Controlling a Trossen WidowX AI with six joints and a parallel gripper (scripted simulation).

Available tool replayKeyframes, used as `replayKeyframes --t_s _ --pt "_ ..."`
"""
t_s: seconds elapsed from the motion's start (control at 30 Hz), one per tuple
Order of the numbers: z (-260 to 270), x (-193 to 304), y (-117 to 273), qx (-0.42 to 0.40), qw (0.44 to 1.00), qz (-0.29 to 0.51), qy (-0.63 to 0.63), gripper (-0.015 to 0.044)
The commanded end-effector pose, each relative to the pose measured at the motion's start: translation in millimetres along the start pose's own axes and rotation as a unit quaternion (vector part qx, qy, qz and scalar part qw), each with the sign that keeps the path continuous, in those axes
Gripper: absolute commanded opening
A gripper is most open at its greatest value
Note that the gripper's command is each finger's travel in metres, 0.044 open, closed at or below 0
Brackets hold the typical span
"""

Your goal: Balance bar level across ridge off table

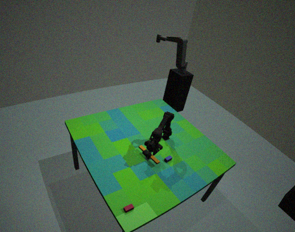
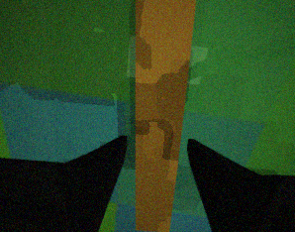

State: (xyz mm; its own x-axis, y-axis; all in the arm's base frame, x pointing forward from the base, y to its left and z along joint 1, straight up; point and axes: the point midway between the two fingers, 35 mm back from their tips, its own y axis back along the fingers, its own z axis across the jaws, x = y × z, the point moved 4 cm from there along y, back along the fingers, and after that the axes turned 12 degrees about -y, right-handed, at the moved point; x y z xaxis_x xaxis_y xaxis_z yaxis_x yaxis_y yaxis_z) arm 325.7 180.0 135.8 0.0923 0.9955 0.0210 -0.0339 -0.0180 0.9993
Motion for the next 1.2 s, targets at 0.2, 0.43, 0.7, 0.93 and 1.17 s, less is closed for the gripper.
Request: replayKeyframes --t_s 0.2,0.43,0.7,0.93,1.17 --pt "0 0 0 0.0 1.0 0.0 0.0 0.044" --pt "4 3 62 0.0 1.0 0.0 0.0 0.044" --pt "0 0 100 0.0 1.0 0.0 0.0 0.044" --pt "0 0 100 0.0 1.0 0.0 0.0 0.044" --pt "0 0 100 0.0 1.0 0.0 0.0 0.044"
